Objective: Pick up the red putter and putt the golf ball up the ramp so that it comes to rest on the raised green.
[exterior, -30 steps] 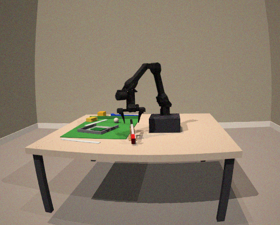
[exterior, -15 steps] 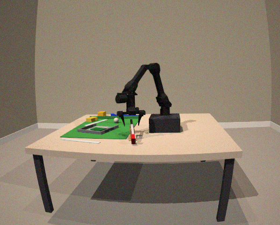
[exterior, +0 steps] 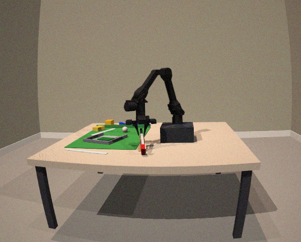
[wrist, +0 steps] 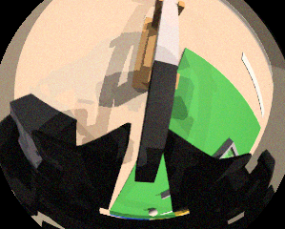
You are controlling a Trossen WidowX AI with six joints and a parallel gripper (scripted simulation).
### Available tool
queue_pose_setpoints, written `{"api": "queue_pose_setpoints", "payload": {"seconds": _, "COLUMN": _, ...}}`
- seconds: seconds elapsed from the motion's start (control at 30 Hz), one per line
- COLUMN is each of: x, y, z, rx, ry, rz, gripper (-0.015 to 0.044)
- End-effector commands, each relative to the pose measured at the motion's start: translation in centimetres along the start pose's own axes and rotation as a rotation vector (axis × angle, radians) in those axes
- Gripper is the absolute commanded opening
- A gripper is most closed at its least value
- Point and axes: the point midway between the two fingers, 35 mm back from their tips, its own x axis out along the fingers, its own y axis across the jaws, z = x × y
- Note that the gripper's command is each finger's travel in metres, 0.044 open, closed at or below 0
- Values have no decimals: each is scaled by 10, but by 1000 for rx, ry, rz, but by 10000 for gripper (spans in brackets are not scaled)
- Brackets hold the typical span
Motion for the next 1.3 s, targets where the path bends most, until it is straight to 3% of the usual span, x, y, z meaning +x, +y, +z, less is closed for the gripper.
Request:
{"api": "queue_pose_setpoints", "payload": {"seconds": 0.0, "x": -1, "y": 0, "z": 0, "rx": 0, "ry": -1, "rz": -1, "gripper": 46}}
{"api": "queue_pose_setpoints", "payload": {"seconds": 0.13, "x": -1, "y": 0, "z": 0, "rx": 0, "ry": -1, "rz": -1, "gripper": 0}}
{"api": "queue_pose_setpoints", "payload": {"seconds": 0.27, "x": -7, "y": -1, "z": 1, "rx": 0, "ry": -1, "rz": -1, "gripper": 0}}
{"api": "queue_pose_setpoints", "payload": {"seconds": 0.77, "x": -99, "y": 0, "z": 5, "rx": 0, "ry": 0, "rz": 0, "gripper": 0}}
{"api": "queue_pose_setpoints", "payload": {"seconds": 1.27, "x": -98, "y": -12, "z": -30, "rx": 114, "ry": -6, "rz": 11, "gripper": 0}}
